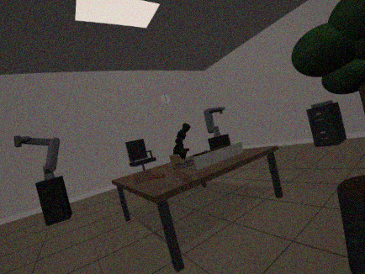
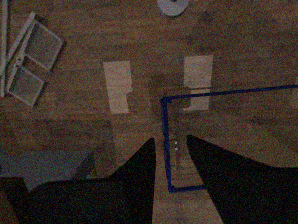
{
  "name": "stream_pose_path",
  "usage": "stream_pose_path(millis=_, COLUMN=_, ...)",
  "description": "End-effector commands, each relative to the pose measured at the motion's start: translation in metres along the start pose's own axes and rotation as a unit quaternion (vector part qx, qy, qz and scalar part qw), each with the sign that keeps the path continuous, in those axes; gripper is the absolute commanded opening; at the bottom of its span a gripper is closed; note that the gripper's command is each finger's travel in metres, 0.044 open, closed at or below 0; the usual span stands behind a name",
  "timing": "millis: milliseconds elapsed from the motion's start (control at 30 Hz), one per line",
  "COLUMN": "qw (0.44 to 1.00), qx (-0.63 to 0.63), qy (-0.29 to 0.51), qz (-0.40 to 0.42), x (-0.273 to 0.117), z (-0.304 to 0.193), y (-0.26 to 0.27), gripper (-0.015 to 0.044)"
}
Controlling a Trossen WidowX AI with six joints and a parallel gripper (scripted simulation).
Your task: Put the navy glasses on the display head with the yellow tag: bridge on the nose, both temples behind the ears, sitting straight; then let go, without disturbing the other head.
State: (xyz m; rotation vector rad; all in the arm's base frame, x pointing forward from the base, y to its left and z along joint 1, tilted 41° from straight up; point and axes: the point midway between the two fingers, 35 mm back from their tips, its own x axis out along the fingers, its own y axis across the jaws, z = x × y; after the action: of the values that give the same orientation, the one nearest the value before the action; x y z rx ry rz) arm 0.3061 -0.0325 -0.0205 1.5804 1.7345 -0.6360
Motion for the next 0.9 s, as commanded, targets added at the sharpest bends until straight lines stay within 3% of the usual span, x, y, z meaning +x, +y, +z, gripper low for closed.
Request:
stream_pose_path(millis=0, qw=1.000, qx=0.004, qy=-0.002, qz=-0.002, x=0.000, z=0.000, y=-0.001, gripper=0.0140)
stream_pose_path(millis=867, qw=1.000, qx=0.004, qy=-0.001, qz=-0.001, x=0.038, z=0.001, y=0.000, gripper=0.0140)
